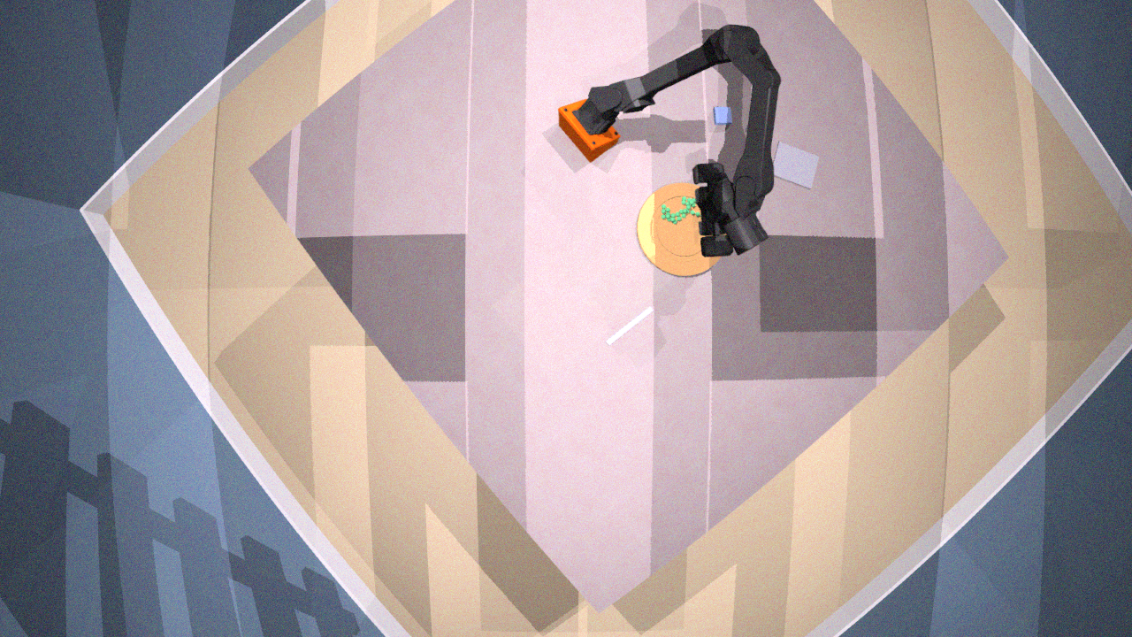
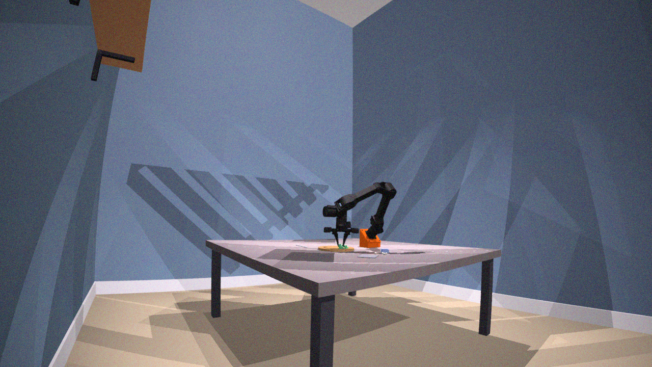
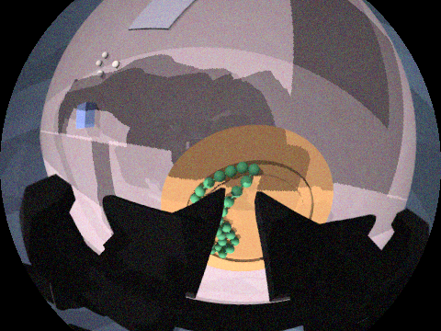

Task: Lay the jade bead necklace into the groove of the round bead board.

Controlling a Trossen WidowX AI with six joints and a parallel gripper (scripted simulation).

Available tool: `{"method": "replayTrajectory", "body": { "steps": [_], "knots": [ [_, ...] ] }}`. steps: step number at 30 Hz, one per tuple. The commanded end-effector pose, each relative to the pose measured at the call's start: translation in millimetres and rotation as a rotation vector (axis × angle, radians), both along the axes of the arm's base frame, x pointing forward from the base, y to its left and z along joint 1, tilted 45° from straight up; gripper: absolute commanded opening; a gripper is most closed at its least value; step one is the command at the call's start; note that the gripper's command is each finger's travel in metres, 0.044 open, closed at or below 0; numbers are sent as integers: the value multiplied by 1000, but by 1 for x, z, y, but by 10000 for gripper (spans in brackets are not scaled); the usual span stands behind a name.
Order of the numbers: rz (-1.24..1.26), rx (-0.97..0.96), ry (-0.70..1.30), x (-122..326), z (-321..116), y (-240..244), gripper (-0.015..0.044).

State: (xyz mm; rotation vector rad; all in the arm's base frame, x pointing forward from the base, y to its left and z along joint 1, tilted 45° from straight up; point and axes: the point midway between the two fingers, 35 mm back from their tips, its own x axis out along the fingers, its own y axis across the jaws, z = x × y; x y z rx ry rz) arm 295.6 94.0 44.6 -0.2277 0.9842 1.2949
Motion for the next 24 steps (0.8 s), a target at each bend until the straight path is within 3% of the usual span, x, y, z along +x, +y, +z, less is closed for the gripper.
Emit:
{"method": "replayTrajectory", "body": {
  "steps": [1,6,11,24],
  "knots": [
    [-3,4,11,-3,-5,5,120],
    [-3,5,13,-3,-8,8,120],
    [1,2,4,-2,-6,6,0],
    [1,2,4,-2,-6,6,0]
  ]
}}
